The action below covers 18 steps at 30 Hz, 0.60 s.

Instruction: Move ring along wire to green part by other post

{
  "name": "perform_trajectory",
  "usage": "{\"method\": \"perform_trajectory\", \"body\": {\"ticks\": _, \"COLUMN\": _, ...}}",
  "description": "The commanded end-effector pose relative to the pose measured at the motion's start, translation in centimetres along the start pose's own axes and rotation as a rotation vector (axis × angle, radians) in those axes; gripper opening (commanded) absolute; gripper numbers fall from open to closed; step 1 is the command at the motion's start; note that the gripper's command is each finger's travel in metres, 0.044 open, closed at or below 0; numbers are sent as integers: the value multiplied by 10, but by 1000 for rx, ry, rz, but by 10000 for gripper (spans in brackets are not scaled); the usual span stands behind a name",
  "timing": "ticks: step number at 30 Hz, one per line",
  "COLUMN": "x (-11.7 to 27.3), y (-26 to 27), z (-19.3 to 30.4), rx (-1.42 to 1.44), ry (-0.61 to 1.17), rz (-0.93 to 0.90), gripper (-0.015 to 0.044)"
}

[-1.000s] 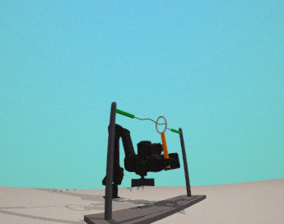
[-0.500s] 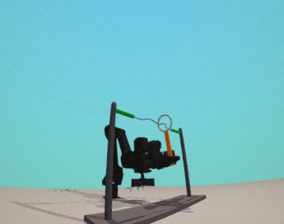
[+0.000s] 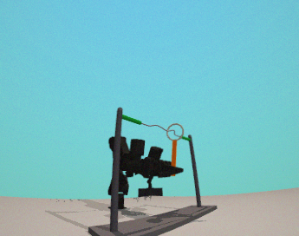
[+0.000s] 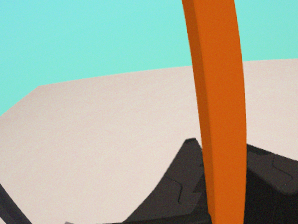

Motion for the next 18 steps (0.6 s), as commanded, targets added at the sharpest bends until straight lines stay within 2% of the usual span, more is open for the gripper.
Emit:
{"method": "perform_trajectory", "body": {"ticks": 1, "x": 3, "y": -8, "z": -6, "rx": 70, "ry": 12, "rz": -95, "gripper": -150}}
{"method": "perform_trajectory", "body": {"ticks": 8, "x": 3, "y": -14, "z": -7, "rx": 146, "ry": 21, "rz": -174, "gripper": -150}}
{"method": "perform_trajectory", "body": {"ticks": 18, "x": 6, "y": -6, "z": -3, "rx": 160, "ry": 10, "rz": -138, "gripper": -150}}
Point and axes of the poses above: the point midway between the two fingers, 35 mm back from their tips, its own x axis back along the fingers, its own y axis across the jaws, z = x × y, the point moved 5 cm from there along x, back along the fingers, and after that the axes turned 9 degrees about -x, right-handed, at the moved point
